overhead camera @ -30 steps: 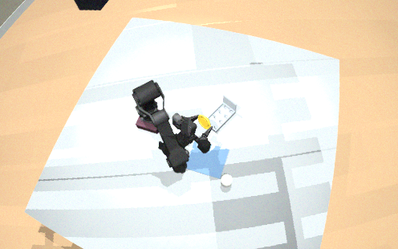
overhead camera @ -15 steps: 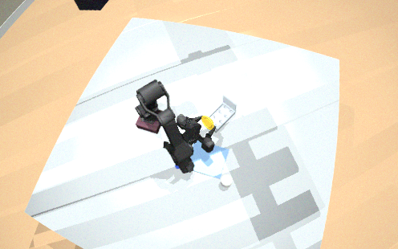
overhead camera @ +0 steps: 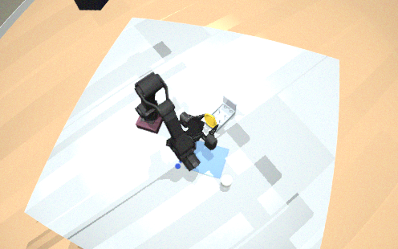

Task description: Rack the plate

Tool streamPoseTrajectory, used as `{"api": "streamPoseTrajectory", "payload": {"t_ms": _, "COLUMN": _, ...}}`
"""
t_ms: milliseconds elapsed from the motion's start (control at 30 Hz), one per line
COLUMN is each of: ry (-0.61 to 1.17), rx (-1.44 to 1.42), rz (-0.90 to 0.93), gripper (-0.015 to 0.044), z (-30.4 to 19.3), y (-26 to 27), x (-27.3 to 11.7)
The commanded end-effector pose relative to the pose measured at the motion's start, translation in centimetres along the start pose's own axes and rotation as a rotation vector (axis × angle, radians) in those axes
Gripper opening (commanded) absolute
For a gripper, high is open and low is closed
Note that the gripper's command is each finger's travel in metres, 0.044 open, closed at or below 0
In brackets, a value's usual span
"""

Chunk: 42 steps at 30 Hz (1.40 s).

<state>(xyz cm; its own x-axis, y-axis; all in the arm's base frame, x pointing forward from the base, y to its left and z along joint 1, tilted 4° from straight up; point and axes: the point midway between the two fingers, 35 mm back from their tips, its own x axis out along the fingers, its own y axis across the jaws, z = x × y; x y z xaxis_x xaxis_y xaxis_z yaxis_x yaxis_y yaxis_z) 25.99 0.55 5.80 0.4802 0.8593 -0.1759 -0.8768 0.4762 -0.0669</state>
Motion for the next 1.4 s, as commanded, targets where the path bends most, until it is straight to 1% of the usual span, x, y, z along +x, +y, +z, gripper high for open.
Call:
{"api": "streamPoseTrajectory", "payload": {"t_ms": 0, "ry": -0.004, "rx": 0.003, "rz": -0.001, "gripper": 0.0, "z": 0.2, "y": 0.1, "x": 0.5}}
{"api": "streamPoseTrajectory", "payload": {"t_ms": 900, "ry": 0.005, "rx": -0.004, "rz": 0.0, "gripper": 0.0, "z": 1.0, "y": 0.2, "x": 3.0}}
{"api": "streamPoseTrajectory", "payload": {"t_ms": 1067, "ry": 0.004, "rx": -0.006, "rz": 0.001, "gripper": 0.0, "z": -0.9, "y": 0.2, "x": 3.5}}
{"api": "streamPoseTrajectory", "payload": {"t_ms": 1367, "ry": 0.004, "rx": -0.011, "rz": 0.0, "gripper": 0.0, "z": -0.7, "y": 0.0, "x": 3.4}}
